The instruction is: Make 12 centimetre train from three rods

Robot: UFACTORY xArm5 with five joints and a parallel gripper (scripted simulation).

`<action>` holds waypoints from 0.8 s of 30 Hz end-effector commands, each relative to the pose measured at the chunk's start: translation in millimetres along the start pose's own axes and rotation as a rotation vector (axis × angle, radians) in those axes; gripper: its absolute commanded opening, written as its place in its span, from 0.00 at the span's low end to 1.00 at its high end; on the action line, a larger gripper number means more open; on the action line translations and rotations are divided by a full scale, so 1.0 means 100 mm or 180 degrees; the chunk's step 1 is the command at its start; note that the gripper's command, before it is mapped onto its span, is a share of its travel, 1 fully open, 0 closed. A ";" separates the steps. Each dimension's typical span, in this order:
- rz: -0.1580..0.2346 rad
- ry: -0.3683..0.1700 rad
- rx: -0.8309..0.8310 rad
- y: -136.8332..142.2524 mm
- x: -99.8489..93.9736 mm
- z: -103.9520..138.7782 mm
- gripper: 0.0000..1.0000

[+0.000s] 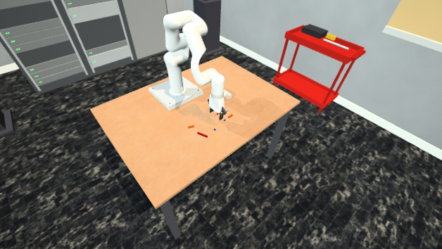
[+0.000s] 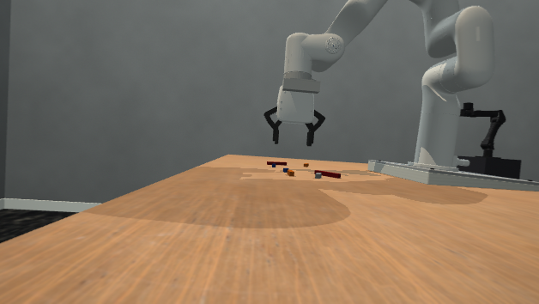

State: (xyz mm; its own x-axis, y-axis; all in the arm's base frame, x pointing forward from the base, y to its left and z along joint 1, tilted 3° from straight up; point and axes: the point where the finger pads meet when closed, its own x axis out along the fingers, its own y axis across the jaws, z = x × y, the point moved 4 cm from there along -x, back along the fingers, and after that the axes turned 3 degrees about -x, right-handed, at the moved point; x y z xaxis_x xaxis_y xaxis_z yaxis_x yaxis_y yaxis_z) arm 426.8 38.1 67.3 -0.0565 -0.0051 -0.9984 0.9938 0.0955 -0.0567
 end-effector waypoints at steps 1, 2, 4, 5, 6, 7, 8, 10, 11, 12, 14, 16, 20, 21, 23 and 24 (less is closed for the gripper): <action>0.0014 0.0010 -0.0172 0.25 -0.06 0.30 1.00; 0.0014 0.0012 -0.0204 0.29 -0.07 0.35 1.00; 0.0015 0.0015 -0.0254 0.35 -0.08 0.44 1.00; 0.0015 0.0017 -0.0286 0.39 -0.08 0.50 1.00; 0.0016 0.0018 -0.0300 0.40 -0.09 0.53 1.00; 0.0016 0.0018 -0.0302 0.40 -0.09 0.53 1.00; 0.0016 0.0018 -0.0302 0.40 -0.09 0.53 0.24; 0.0016 0.0018 -0.0302 0.40 -0.09 0.53 0.24; 0.0016 0.0018 -0.0302 0.40 -0.09 0.53 0.24; 0.0016 0.0018 -0.0302 0.40 -0.09 0.53 0.24; 0.0016 0.0018 -0.0302 0.40 -0.09 0.53 0.24; 0.0016 0.0018 -0.0302 0.40 -0.09 0.53 0.24; 0.0016 0.0018 -0.0302 0.40 -0.09 0.53 0.24; 0.0016 0.0018 -0.0302 0.40 -0.09 0.53 0.24; 0.0016 0.0018 -0.0302 0.40 -0.09 0.53 0.24; 0.0016 0.0018 -0.0302 0.40 -0.09 0.53 0.24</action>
